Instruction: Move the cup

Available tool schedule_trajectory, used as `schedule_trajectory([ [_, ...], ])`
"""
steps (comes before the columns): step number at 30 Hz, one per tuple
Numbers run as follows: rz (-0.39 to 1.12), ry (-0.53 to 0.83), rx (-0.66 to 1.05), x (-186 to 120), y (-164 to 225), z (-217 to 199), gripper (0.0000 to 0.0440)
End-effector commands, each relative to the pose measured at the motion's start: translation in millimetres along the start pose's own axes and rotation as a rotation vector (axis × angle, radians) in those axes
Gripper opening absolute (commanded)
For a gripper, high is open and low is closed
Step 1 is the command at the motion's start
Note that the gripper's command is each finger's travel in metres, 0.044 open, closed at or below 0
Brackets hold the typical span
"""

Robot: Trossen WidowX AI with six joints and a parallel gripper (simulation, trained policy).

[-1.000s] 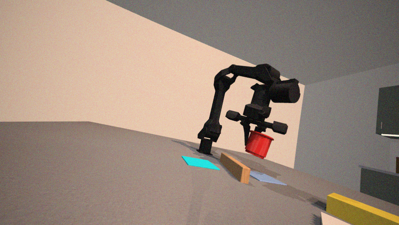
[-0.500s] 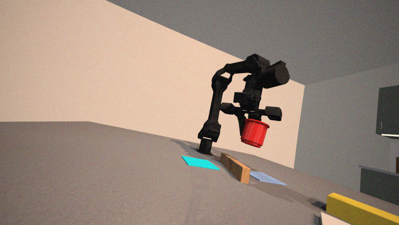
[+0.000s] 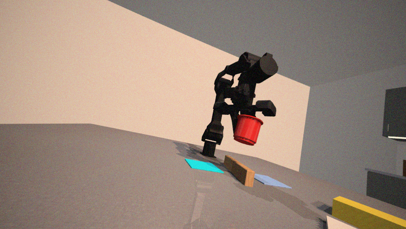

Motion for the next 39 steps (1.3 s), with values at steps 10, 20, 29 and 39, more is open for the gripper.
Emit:
schedule_trajectory([
  [10, -0.046, -0.009, 0.075, 9, -16, -25, 0.0],
  [20, -0.065, -0.003, 0.127, 25, -22, -43, 0.0],
  [29, -0.071, 0.006, 0.163, 43, -22, -58, 0.0],
  [39, -0.062, 0.023, 0.19, 68, -13, -73, 0.0002],
])
Point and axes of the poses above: the point midway between the two fingers, 35 mm back from their tips, its own x axis out along the fingers, its own z axis across the jaws, y = z × x, the point moved 8 cm from there along -x, back along the fingers, and after that the axes turned 8 degrees about -x, right-handed, at the moved point
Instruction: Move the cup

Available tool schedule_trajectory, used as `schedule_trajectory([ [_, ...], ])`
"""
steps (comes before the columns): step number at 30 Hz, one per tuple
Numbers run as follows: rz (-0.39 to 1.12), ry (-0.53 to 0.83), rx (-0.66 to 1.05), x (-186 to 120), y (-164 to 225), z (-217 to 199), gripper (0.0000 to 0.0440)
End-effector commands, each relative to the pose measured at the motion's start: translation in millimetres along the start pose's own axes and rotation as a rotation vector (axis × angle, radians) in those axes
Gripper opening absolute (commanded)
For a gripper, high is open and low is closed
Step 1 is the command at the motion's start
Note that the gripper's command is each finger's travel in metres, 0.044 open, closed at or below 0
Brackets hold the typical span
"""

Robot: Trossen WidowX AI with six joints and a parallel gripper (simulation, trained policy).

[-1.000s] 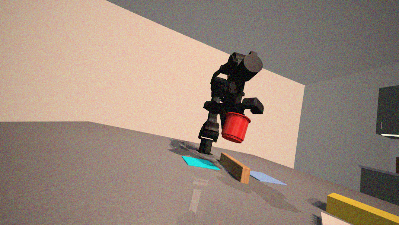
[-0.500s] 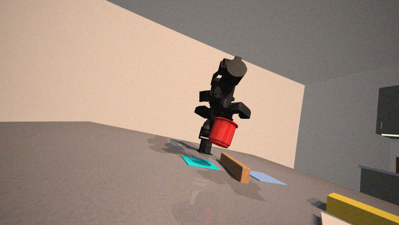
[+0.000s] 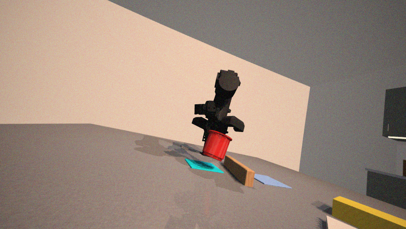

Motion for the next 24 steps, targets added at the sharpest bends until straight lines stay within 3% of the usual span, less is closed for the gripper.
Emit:
schedule_trajectory([
  [1, -0.005, 0.003, 0.006, 5, 3, -6, 0.0003],
  [9, 0.006, 0.025, 0.03, 20, 10, -19, 0.0031],
  [12, -0.008, 0.013, 0.042, 21, 8, -21, 0.0071],
  [16, -0.04, -0.024, 0.063, 17, 4, -22, 0.0161],
  [24, -0.073, -0.077, 0.07, 9, 6, -27, 0.0184],
])
Point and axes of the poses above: the point midway between the two fingers, 35 mm back from their tips, its own x axis out along the fingers, its own z axis across the jaws, y = z × x, the point moved 8 cm from there along -x, back along the fingers, and after that the axes turned 8 degrees about -x, right-handed, at the moved point
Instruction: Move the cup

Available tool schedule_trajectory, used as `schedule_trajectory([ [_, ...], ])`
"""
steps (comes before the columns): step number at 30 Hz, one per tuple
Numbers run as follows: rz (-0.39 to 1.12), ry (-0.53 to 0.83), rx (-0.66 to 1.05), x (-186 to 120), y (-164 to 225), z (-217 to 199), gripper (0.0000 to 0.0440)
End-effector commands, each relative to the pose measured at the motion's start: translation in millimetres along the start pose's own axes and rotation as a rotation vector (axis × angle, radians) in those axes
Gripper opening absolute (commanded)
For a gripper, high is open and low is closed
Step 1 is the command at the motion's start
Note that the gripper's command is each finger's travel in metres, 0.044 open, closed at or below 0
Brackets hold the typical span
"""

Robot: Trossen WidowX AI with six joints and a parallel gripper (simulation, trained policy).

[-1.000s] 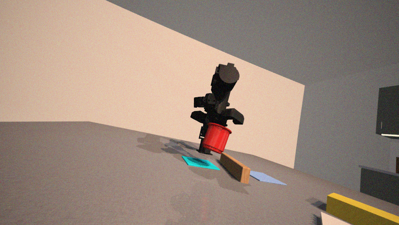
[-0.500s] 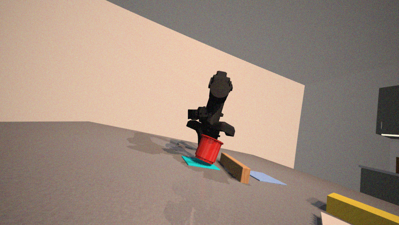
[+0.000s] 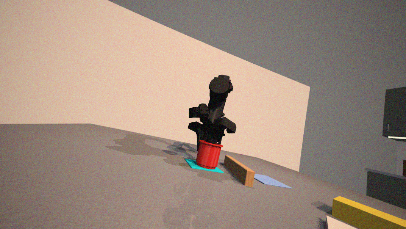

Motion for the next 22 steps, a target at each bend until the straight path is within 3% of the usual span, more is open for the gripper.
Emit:
schedule_trajectory([
  [1, -0.016, -0.026, 0.0, -4, 1, -3, 0.0189],
  [22, -0.125, -0.136, 0.035, -47, -4, -17, 0.0323],
])
Point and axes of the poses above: the point midway between the two fingers, 35 mm back from their tips, its own x axis out along the fingers, its own z axis across the jaws, y = z × x, the point moved 8 cm from there along -x, back along the fingers, and after that the axes turned 8 degrees about -x, right-handed, at the moved point
